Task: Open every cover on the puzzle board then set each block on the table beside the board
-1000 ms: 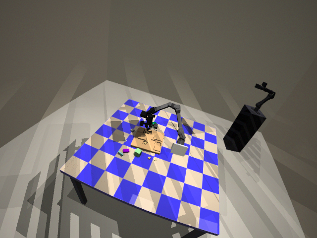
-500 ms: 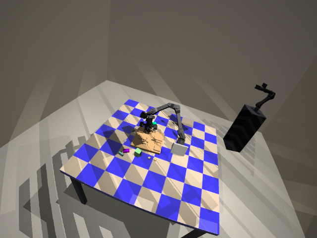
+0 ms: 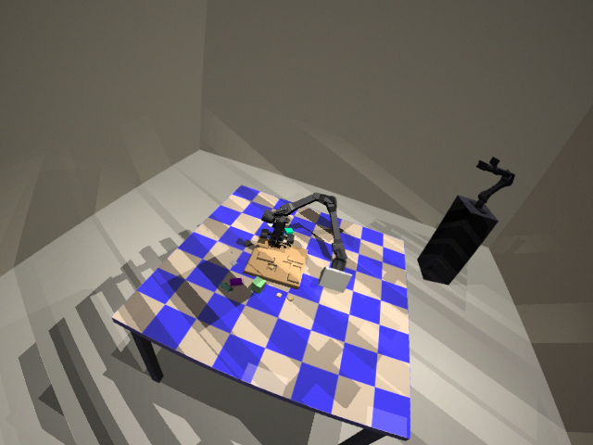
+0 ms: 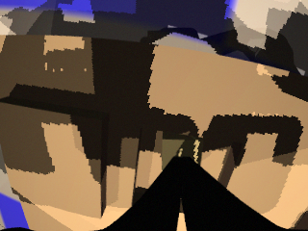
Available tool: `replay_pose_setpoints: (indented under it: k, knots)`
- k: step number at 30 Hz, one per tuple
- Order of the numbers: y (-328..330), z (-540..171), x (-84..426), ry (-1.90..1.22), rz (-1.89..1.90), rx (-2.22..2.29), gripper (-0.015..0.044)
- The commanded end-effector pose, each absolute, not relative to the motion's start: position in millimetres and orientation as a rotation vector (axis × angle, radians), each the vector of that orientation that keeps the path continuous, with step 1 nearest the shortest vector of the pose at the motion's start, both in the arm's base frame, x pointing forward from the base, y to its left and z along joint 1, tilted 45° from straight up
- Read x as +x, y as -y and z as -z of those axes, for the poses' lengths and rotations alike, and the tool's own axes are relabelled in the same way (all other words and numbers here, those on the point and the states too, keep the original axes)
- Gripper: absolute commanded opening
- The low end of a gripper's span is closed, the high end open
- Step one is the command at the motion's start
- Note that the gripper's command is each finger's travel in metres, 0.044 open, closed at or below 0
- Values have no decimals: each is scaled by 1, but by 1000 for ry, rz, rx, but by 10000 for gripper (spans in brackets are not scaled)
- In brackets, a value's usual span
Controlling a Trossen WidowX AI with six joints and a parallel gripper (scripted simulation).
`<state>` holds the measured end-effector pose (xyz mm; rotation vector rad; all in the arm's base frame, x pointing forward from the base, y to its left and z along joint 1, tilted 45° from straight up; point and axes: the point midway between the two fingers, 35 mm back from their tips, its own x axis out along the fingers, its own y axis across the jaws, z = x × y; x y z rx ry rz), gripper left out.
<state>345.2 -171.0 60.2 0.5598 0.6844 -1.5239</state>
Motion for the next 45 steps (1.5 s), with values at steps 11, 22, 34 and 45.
replay_pose_setpoints:
  k: [11,22,34,45]
  knots:
    - [164,-49,343,-686,1527,557,0]
    - [164,-49,343,-687,1527,556,0]
    - [164,-49,343,-687,1527,556,0]
    - [164,-52,343,-686,1523,557,0]
